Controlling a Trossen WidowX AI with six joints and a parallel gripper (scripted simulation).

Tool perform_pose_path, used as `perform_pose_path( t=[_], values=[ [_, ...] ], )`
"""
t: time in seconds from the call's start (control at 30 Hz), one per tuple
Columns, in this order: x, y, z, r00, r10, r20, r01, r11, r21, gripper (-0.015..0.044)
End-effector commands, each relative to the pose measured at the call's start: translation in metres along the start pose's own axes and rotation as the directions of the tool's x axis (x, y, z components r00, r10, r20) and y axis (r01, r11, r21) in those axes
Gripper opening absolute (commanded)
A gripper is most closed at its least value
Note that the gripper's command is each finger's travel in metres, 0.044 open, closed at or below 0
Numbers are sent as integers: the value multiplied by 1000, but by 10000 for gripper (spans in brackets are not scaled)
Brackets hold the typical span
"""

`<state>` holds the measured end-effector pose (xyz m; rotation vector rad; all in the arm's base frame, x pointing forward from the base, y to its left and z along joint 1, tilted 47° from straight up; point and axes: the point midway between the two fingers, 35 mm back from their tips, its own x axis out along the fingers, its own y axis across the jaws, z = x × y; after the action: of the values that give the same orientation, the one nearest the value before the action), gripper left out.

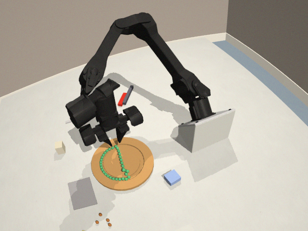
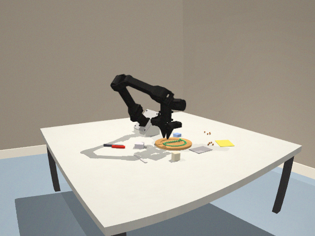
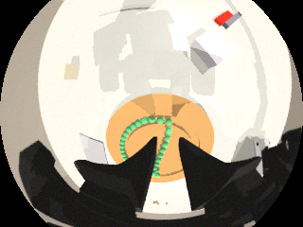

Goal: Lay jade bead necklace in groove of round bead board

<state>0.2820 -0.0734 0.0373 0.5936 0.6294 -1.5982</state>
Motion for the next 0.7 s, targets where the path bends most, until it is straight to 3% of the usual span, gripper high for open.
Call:
perform_pose_path(
  t=[0.0,0.57,0.67],
  values=[
    [7,-1,0,1000,-5,4,5,1000,-6,120],
    [29,-3,0,1000,-13,6,13,1000,-13,120],
    [26,-2,0,1000,-11,0,11,1000,-5,41]
  ],
)
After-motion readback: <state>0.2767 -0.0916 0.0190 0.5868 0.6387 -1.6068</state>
